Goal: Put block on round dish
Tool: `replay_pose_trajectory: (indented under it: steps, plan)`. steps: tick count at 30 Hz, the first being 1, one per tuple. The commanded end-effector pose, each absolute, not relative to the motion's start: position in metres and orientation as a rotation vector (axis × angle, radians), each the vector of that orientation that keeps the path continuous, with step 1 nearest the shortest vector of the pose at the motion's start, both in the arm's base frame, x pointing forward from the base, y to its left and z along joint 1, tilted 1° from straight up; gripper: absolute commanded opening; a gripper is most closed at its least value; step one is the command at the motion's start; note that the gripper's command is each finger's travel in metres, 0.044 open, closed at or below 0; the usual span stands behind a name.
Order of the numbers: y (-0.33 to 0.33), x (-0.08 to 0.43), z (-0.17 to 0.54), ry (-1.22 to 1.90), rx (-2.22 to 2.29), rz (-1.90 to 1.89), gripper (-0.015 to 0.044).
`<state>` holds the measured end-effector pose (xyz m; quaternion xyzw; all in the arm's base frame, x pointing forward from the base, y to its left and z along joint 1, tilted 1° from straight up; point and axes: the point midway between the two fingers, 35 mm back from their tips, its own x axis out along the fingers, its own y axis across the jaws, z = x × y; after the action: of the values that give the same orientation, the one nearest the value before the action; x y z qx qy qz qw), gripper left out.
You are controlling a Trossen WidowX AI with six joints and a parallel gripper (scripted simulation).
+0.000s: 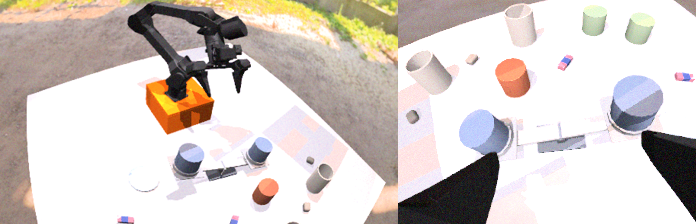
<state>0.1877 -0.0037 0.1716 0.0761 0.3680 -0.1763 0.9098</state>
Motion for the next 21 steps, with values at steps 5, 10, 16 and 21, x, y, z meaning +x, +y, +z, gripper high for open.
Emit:
replay_pose_trajectory:
  steps: [5, 10, 16, 21]
  plan:
    - [0.000, 0.194, 0.172, 0.819, 0.080, -0.334, 0.0440]
    - [0.008, 0.207, 0.174, 0.908, -0.050, -0.257, 0.0440]
    - [0.014, 0.219, 0.170, 0.972, -0.118, -0.202, 0.0440]
    - [0.021, 0.234, 0.167, 1.049, -0.230, -0.111, 0.0440]
